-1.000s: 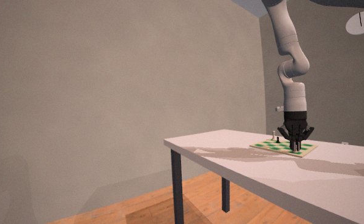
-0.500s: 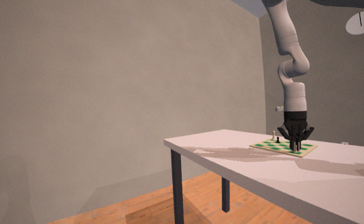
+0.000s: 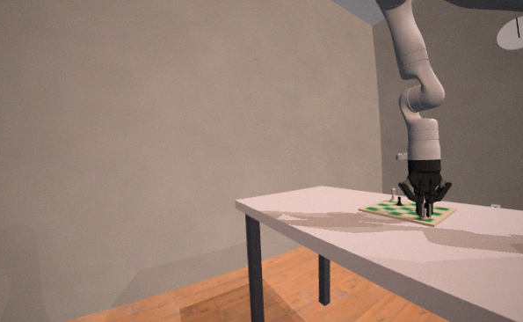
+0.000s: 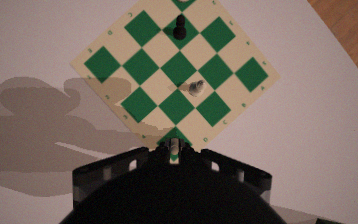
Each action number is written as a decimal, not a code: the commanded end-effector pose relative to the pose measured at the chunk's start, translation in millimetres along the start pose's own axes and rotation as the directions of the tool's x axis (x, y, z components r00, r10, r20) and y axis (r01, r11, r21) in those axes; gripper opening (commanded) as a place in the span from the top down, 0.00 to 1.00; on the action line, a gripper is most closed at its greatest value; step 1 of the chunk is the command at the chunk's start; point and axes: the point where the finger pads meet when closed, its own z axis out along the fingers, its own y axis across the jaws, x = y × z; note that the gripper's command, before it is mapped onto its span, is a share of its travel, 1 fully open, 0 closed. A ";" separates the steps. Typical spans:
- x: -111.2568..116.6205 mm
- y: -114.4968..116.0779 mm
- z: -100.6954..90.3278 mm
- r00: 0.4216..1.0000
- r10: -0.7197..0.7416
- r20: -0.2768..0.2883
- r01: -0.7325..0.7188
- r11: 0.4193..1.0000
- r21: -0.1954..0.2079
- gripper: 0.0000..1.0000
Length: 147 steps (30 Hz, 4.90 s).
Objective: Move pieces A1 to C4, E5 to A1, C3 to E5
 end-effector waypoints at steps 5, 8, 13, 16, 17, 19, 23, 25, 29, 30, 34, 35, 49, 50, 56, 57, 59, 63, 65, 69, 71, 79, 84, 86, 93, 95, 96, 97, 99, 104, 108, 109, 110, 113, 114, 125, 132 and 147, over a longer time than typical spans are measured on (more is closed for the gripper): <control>0.2 -0.5 -0.5 1.000 0.000 0.000 0.000 1.000 0.001 0.73; 0.2 -0.5 -0.5 1.000 0.000 0.000 0.000 1.000 0.001 0.66; 0.2 -0.5 -0.5 1.000 0.000 0.000 0.000 1.000 0.001 0.66; 0.2 -0.5 -0.5 1.000 0.000 0.000 0.000 1.000 0.001 0.66; 0.2 -0.5 -0.5 1.000 0.000 0.000 0.000 1.000 0.001 0.66; 0.2 -0.5 -0.5 1.000 0.000 0.000 0.000 1.000 0.001 0.66; 0.2 -0.5 -3.4 1.000 0.000 0.000 0.000 1.000 0.001 0.66; 0.2 -0.5 -7.8 1.000 0.000 0.000 0.000 1.000 0.001 0.66; 0.2 -0.5 -14.4 1.000 0.000 0.000 0.000 1.000 0.001 0.66; 0.2 -0.5 -18.5 1.000 0.000 0.000 0.000 1.000 0.001 0.66; 0.2 -0.5 -37.2 1.000 0.000 0.000 0.000 1.000 0.001 0.66; 0.2 -0.5 -42.1 1.000 0.000 0.000 0.000 1.000 0.001 0.66; 0.2 -0.4 -85.7 1.000 0.000 0.000 0.000 1.000 0.001 0.66; 0.2 -0.4 -87.3 1.000 0.000 0.000 0.000 1.000 0.001 0.66; 0.2 -0.4 -90.5 1.000 0.000 0.000 0.000 1.000 0.001 0.66; 0.2 -0.4 -90.5 1.000 0.000 0.000 0.000 1.000 0.001 0.00; 0.2 -0.4 -90.5 1.000 0.000 0.000 0.000 1.000 0.001 0.00; 0.2 -0.4 -90.5 1.000 0.000 0.000 0.000 1.000 0.001 0.00; 0.2 -0.4 -90.5 1.000 0.000 0.000 0.000 1.000 0.001 0.00; 0.2 -0.4 -90.5 1.000 0.000 0.000 0.000 1.000 0.001 0.00; 0.2 -0.4 -90.5 1.000 0.000 0.000 0.000 1.000 0.001 0.00; 0.2 -0.4 -90.7 1.000 0.000 0.000 0.000 1.000 0.001 0.00; 0.2 -0.4 -94.4 1.000 0.000 0.000 0.000 1.000 0.001 0.00; 0.2 -0.4 -98.8 1.000 0.000 0.000 0.000 1.000 0.001 0.00; 0.2 -0.4 -126.2 1.000 0.000 0.000 0.000 1.000 0.001 0.00; 0.2 -0.4 -135.9 1.000 0.000 0.000 0.000 1.000 0.001 0.00; 0.2 -0.4 -135.9 1.000 0.000 0.000 0.000 1.000 0.001 0.00; 0.2 -0.4 -135.9 1.000 0.000 0.000 0.000 1.000 0.001 0.00; 0.2 -0.4 -145.3 1.000 0.000 0.000 0.000 1.000 0.001 0.00; 0.1 -0.3 -162.6 1.000 0.000 0.000 0.000 1.000 0.001 0.00; 0.1 -0.3 -167.4 1.000 0.000 0.000 0.000 1.000 0.001 0.00; 0.1 -0.3 -167.6 1.000 0.000 0.000 0.000 1.000 0.001 0.00; 0.1 -0.3 -167.7 1.000 0.000 0.000 0.000 1.000 0.001 0.00; 0.1 -0.3 -167.7 1.000 0.000 0.000 0.000 1.000 0.001 0.00; 0.1 -0.3 -167.7 1.000 0.000 0.000 0.000 1.000 0.001 0.00; 0.1 -0.3 -167.7 1.000 0.000 0.000 0.000 1.000 0.001 0.00; 0.1 -0.3 -167.7 1.000 0.000 0.000 0.000 1.000 0.001 0.00; 0.1 -0.3 -167.7 1.000 0.000 0.000 0.000 1.000 0.001 0.00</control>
